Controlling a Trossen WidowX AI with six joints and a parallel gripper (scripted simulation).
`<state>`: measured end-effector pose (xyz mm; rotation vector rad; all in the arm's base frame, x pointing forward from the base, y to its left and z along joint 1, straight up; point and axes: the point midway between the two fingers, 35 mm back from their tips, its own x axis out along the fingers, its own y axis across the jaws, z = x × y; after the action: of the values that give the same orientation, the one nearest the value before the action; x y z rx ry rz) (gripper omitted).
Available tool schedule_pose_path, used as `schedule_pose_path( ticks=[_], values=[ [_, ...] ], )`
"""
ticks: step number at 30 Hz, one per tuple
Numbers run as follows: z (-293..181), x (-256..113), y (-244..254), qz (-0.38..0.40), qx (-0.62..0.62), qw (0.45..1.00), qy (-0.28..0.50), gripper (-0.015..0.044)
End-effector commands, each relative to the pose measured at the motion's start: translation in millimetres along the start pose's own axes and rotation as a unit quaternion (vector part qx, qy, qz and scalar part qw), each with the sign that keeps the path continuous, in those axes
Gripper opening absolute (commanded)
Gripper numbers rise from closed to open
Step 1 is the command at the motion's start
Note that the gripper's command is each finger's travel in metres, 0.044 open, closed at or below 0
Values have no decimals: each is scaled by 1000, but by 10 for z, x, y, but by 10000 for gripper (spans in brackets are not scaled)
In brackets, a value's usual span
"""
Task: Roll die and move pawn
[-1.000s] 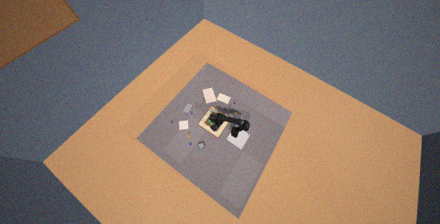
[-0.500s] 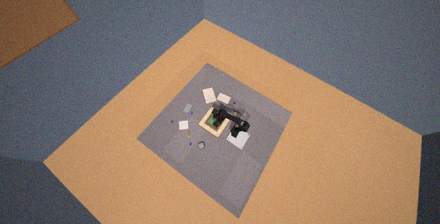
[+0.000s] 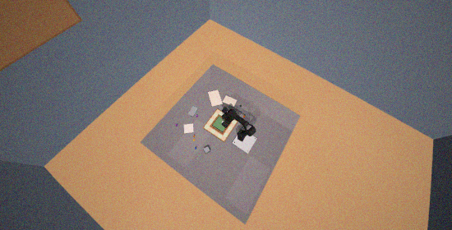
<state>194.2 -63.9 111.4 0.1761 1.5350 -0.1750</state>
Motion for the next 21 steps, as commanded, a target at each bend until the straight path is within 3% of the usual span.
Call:
schedule_pose_path(
  ticks=[1,21],
  values=[
    [-48,71,-160,-4,-2,1000,6,0],
    [-285,261,-758,-6,-4,1000,9,0]
  ],
)
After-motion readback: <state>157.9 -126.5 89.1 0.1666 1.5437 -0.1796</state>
